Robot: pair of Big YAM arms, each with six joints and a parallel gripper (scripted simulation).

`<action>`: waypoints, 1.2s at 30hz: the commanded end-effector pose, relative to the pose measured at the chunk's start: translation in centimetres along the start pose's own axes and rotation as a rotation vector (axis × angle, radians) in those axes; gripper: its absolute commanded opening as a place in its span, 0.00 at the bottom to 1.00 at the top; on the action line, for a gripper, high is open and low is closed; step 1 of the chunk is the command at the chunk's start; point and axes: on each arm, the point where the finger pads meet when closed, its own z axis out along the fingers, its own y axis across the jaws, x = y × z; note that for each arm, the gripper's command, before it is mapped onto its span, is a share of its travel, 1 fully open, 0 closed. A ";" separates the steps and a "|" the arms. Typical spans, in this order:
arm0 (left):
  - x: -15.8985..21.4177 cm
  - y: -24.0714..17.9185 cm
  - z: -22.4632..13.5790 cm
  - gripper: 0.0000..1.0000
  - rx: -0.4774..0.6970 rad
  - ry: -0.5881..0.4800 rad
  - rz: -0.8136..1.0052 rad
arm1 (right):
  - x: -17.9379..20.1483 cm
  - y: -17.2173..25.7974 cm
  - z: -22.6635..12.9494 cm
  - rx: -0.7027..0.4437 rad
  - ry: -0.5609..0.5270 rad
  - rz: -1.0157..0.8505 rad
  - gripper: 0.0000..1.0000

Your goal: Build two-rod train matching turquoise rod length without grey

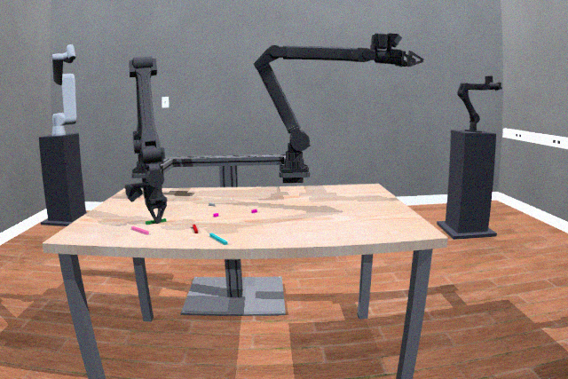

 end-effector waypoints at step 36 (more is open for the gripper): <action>-1.5 0.3 -0.5 1.00 -0.009 -0.042 -0.013 | 0.0 1.4 0.1 -0.025 -0.003 -0.010 0.04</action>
